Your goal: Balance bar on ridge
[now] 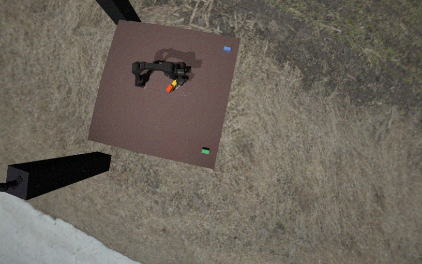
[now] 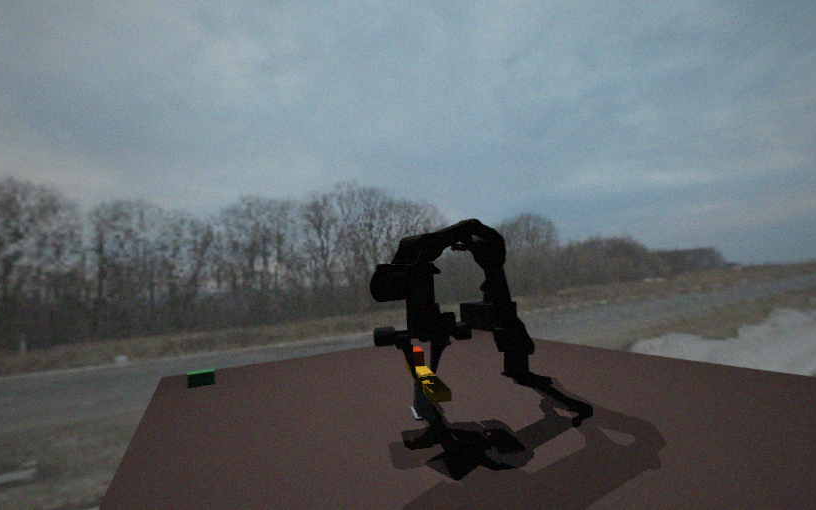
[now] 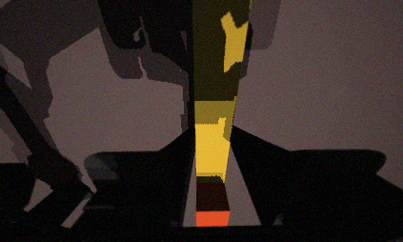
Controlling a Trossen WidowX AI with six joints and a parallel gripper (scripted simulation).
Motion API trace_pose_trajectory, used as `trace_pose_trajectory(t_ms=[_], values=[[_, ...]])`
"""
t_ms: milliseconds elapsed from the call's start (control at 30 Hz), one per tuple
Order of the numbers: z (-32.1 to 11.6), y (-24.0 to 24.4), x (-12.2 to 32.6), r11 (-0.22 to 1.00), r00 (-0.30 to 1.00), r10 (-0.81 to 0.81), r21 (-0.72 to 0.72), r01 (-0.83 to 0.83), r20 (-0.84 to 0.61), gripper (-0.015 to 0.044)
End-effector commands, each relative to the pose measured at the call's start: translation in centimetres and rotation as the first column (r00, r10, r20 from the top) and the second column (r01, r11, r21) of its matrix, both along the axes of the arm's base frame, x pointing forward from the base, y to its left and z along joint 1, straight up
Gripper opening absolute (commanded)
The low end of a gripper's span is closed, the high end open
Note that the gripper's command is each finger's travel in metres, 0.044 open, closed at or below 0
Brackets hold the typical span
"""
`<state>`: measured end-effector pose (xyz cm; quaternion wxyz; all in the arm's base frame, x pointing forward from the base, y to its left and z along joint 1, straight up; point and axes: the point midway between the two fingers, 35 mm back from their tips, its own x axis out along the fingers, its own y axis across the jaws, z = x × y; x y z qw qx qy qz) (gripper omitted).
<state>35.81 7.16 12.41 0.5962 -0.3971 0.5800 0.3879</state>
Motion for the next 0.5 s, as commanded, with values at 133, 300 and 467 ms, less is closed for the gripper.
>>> trace_pose_trajectory(t_ms=[133, 300, 467], values=[[-0.02, 0.05, 0.03, 1.0, 1.0, 0.004, 0.004, -0.004, 0.003, 0.0], [-0.06, 0.05, 0.03, 1.0, 1.0, 0.004, 0.004, -0.004, 0.003, 0.0], [-0.1, 0.05, 0.03, 1.0, 1.0, 0.004, 0.004, -0.004, 0.003, 0.0]])
